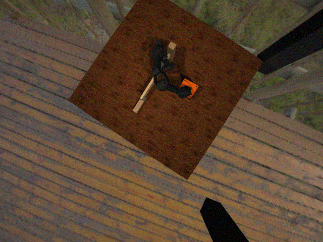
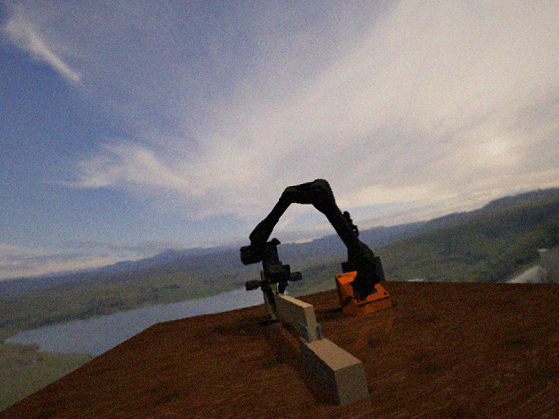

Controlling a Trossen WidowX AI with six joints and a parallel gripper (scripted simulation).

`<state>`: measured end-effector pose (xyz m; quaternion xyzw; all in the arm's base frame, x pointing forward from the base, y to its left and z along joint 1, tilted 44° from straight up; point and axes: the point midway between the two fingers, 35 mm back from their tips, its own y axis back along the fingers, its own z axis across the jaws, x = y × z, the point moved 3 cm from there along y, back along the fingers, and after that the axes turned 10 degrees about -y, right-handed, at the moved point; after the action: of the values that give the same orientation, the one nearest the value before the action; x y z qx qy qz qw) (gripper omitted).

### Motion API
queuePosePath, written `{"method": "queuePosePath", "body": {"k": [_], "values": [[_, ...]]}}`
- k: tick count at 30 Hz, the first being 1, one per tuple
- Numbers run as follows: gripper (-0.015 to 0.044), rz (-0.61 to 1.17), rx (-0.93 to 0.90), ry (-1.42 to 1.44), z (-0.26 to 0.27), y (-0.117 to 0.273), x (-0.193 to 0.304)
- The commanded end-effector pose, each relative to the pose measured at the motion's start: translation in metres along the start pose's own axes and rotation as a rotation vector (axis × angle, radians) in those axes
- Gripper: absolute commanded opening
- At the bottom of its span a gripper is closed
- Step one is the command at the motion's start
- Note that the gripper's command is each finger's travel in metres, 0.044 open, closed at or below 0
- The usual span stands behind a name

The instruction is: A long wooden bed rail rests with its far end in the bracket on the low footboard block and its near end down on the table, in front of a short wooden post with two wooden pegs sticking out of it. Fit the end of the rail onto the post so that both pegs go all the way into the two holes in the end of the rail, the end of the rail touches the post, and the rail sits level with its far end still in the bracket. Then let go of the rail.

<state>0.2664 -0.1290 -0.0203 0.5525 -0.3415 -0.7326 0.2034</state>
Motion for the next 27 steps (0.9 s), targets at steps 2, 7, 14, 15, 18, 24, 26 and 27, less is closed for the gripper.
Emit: {"method": "queuePosePath", "body": {"k": [2,7,14,15,18,24,26,27], "values": [[0.0026,0.0,0.0,0.0,0.0,0.0,0.0],[0.0157,0.0,0.0,0.0,0.0,0.0,0.0],[0.0341,0.0,0.0,0.0,0.0,0.0,0.0],[0.0368,0.0,0.0,0.0,0.0,0.0,0.0],[0.044,0.0,0.0,0.0,0.0,0.0,0.0],[0.044,0.001,0.003,0.0,0.001,0.007,-0.007],[0.044,0.003,0.011,0.0,0.005,0.023,-0.023],[0.044,0.003,0.013,0.0,0.006,0.028,-0.028]]}}
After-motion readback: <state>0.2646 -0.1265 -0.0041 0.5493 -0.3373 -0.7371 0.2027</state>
